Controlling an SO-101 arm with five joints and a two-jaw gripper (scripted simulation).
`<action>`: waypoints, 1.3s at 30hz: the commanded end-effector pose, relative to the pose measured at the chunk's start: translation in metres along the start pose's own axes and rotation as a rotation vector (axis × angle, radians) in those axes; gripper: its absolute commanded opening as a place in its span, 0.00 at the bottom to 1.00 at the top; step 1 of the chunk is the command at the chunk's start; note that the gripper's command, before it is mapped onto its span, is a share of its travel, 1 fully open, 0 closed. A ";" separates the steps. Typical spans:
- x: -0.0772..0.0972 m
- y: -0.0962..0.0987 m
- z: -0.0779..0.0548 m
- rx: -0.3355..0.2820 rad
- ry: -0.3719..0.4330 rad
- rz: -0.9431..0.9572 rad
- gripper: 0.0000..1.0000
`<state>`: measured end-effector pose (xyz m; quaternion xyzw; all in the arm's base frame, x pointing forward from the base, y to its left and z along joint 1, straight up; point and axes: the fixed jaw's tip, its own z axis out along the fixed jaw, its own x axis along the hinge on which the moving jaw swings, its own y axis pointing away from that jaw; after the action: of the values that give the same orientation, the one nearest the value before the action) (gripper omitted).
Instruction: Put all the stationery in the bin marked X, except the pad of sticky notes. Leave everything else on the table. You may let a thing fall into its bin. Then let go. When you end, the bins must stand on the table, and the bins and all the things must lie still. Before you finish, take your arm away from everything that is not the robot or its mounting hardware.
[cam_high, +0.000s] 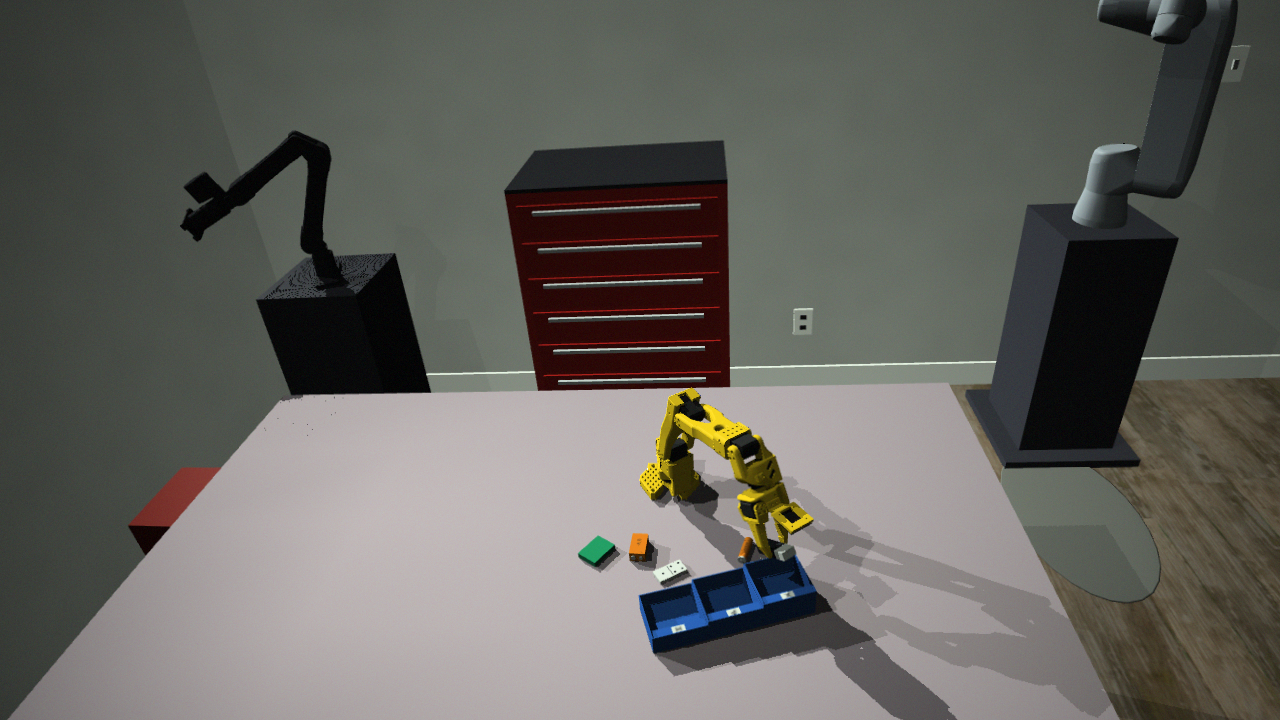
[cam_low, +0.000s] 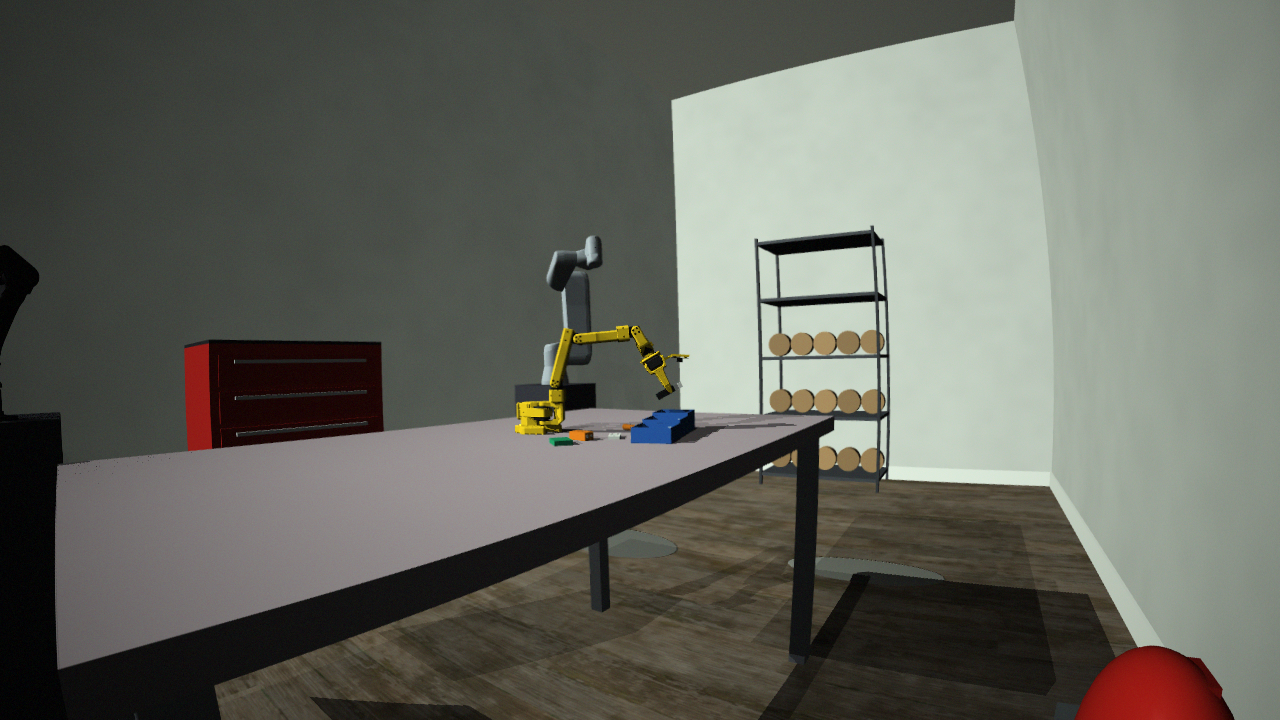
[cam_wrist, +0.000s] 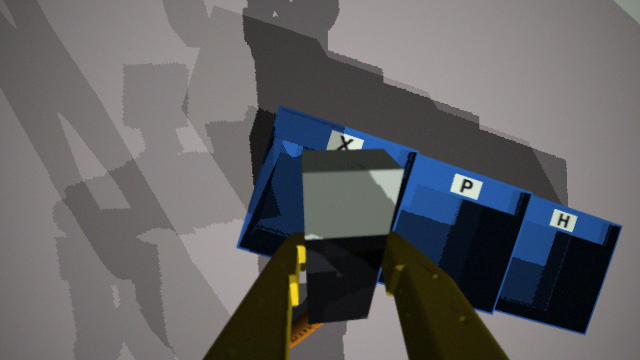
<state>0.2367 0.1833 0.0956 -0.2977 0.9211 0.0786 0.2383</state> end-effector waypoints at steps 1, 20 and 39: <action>-0.017 0.005 -0.011 -0.010 -0.087 -0.004 0.00; -0.017 0.005 -0.011 -0.010 -0.087 -0.004 0.25; -0.020 0.005 -0.042 -0.010 -0.087 -0.004 0.31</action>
<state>0.2344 0.1837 0.1094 -0.2990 0.9200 0.0804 0.2402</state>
